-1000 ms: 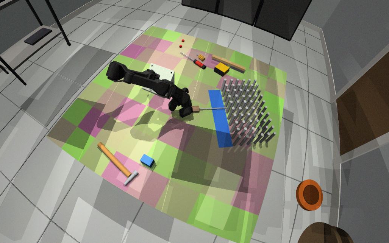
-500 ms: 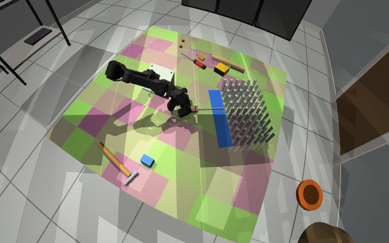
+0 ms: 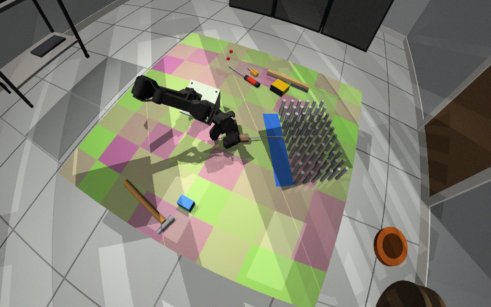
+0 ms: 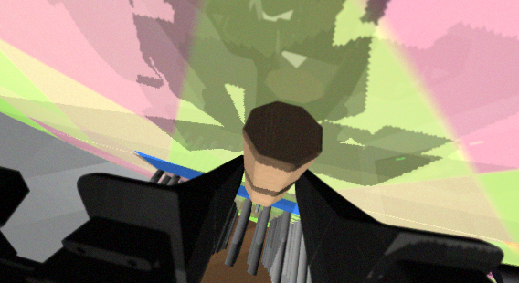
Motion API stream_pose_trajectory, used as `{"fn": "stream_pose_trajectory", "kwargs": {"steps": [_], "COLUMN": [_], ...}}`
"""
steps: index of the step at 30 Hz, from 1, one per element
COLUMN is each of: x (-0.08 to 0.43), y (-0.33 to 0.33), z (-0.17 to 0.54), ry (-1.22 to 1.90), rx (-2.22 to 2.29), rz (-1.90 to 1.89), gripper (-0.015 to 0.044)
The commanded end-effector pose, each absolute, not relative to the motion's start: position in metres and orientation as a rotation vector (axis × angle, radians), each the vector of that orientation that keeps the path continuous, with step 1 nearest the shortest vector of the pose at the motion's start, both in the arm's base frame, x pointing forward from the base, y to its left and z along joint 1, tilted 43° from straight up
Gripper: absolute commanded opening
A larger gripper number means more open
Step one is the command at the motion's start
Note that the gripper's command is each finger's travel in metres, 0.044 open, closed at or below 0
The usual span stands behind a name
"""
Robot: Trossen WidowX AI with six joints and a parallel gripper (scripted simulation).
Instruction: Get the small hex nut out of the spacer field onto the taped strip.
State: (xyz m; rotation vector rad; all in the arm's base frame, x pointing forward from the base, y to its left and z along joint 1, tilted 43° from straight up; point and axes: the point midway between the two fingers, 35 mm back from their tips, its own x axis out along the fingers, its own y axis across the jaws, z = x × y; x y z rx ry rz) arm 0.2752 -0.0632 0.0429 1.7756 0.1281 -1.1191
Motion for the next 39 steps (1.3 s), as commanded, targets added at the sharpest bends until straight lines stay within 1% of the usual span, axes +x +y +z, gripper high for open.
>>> {"fn": "stream_pose_trajectory", "kwargs": {"steps": [1, 39], "x": [0.273, 0.274], "y": [-0.064, -0.052], "z": [0.045, 0.059], "ry": [0.126, 0.121], "rx": [1.773, 1.777], "rz": [-1.116, -1.116], "gripper": [0.0000, 0.0000]}}
